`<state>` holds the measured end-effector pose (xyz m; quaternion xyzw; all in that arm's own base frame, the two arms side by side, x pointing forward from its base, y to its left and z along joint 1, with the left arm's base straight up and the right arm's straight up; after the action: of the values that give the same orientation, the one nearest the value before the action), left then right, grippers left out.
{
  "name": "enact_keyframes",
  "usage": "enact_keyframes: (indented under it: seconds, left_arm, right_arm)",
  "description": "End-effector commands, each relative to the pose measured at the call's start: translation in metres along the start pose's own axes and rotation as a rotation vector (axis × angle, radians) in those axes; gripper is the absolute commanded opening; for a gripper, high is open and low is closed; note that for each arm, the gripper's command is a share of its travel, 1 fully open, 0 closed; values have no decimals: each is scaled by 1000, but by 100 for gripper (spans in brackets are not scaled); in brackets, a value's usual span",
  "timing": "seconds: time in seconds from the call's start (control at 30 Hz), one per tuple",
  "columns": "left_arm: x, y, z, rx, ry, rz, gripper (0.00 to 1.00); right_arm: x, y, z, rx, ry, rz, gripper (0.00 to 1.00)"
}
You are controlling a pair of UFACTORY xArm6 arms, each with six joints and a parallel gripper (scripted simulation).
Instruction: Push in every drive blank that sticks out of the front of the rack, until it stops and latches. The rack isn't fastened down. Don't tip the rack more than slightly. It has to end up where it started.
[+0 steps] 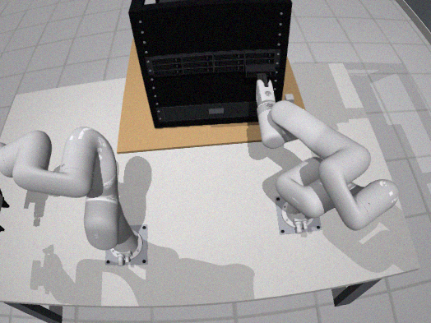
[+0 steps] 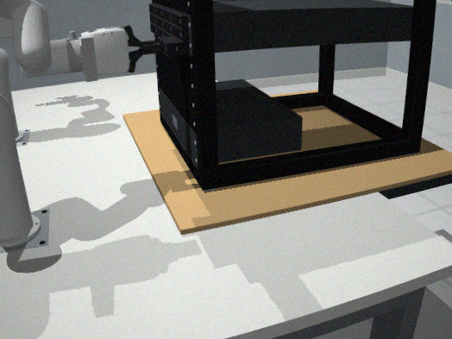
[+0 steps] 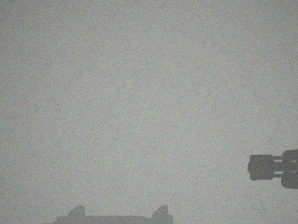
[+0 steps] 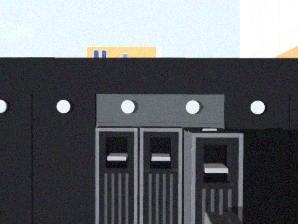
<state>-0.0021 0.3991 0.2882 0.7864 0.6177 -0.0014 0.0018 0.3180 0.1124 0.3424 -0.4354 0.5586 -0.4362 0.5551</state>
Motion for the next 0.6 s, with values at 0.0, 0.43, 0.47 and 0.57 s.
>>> enact_keyframes:
  seconds: [0.0, 0.43, 0.47, 0.57]
  left_arm:
    - [1, 0, -2, 1, 5, 0, 100]
    - [1, 0, -2, 1, 5, 0, 100]
    - [1, 0, -2, 1, 5, 0, 100]
    - [1, 0, -2, 1, 5, 0, 100]
  right_arm:
    - [-1, -2, 0, 3, 0, 2, 0]
    - [-1, -2, 2, 3, 0, 2, 0]
    - [-1, -2, 3, 3, 0, 2, 0]
    - [-1, -2, 7, 3, 0, 2, 0]
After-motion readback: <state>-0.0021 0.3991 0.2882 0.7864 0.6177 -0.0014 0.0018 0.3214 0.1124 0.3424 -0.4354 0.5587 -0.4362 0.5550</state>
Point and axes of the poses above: on each arm, the point where the finger pads meet when closed, its own z axis out along the fingers, its own y axis across the jaws, x = y × z, the point moved 4 cm from there along -z, back along the fingers, and after that the axes turned 14 degrees about z, right-handed, at the moved point
